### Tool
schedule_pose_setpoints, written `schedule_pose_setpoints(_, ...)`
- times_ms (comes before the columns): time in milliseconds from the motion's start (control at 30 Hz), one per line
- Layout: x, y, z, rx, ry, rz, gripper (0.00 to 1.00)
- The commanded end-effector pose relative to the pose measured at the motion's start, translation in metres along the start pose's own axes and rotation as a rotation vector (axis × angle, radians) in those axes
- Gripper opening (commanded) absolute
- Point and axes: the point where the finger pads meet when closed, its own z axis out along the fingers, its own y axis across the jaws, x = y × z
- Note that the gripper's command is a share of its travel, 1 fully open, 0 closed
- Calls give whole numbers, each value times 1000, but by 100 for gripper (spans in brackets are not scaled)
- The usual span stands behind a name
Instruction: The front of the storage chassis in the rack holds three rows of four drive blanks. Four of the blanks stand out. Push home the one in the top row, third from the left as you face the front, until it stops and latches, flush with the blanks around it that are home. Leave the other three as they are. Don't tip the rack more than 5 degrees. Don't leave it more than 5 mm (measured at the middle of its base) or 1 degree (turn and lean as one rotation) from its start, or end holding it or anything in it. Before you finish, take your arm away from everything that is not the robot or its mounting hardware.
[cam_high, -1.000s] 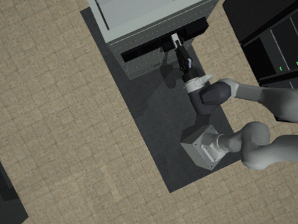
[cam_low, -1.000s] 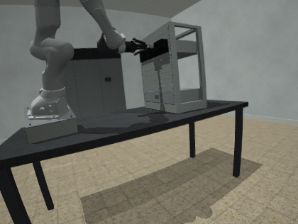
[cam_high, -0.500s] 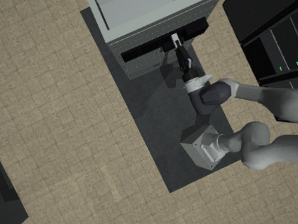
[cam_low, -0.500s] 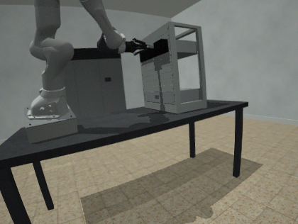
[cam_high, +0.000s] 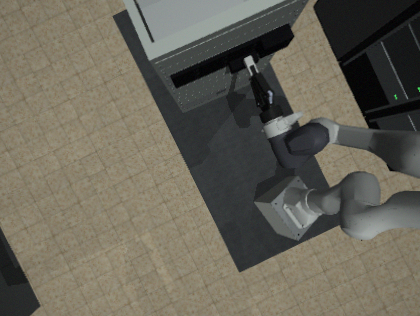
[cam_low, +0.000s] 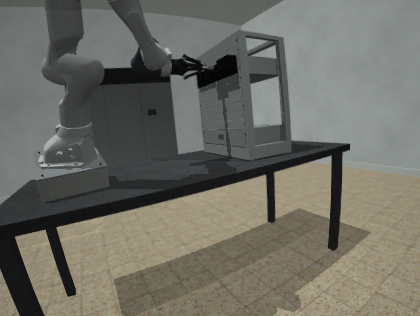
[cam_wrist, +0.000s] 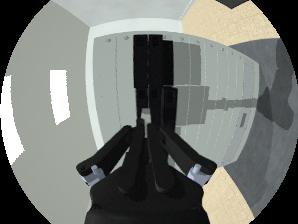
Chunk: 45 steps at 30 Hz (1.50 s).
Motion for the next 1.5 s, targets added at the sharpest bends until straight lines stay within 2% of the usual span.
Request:
schedule_pose_setpoints(0,1,-3,-17,6,6,-8,0)
schedule_pose_setpoints(133,1,-3,-40,6,6,-8,0)
schedule_pose_setpoints(233,1,-3,-50,6,6,-8,0)
schedule_pose_setpoints(667,1,-3,-57,6,6,-8,0)
schedule_pose_setpoints(800,1,-3,-67,6,6,-8,0)
schedule_pose_setpoints(967,1,-4,-89,6,6,-8,0)
schedule_pose_setpoints(1033,1,-4,-89,6,6,-8,0)
schedule_pose_setpoints(1467,2,-8,-168,6,6,-8,0)
